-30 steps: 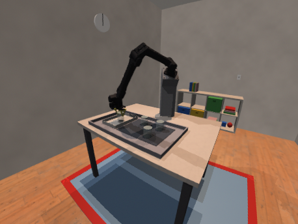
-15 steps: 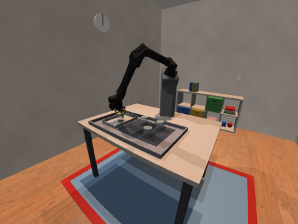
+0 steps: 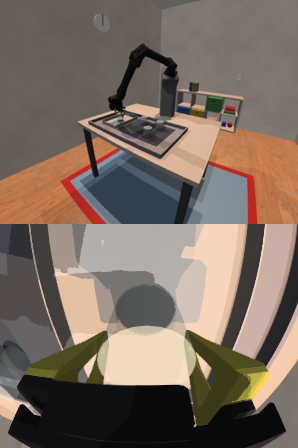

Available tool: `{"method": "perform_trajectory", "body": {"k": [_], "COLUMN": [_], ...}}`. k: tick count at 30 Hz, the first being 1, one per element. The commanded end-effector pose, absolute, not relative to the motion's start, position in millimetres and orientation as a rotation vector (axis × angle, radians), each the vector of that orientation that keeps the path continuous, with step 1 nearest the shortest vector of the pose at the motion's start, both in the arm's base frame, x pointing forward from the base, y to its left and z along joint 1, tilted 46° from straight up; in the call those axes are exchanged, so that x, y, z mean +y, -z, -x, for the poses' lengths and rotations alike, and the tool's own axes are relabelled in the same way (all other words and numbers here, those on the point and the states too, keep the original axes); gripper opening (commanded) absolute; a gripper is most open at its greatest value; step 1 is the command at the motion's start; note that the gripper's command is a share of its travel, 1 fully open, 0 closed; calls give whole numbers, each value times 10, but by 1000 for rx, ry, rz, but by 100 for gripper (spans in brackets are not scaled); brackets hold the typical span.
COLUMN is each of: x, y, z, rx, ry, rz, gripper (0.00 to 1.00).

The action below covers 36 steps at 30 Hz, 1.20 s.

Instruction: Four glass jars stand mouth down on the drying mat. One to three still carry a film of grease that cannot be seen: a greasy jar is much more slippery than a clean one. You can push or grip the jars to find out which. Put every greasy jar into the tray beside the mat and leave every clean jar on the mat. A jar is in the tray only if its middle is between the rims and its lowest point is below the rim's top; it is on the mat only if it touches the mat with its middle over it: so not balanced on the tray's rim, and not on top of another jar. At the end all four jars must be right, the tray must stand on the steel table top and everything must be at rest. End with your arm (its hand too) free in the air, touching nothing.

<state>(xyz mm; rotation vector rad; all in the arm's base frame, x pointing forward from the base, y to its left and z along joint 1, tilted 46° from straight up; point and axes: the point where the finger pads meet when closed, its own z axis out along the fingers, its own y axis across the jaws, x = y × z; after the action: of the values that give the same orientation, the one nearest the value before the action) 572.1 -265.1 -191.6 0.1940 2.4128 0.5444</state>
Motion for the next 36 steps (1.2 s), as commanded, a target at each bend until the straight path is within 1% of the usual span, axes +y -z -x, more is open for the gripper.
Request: {"method": "perform_trajectory", "body": {"k": [1,27,28,36], "x": [-2698,-2667,-2667,-2667], "y": [1855,1882,1882,1882], "z": [-5766,-5729,-5729,-5729], "rx": [2397,2397,2397,2397], "ry": [-528,-528,-528,-528], "rz": [-198,-198,-198,-198], "gripper": [0,0,100,100]}}
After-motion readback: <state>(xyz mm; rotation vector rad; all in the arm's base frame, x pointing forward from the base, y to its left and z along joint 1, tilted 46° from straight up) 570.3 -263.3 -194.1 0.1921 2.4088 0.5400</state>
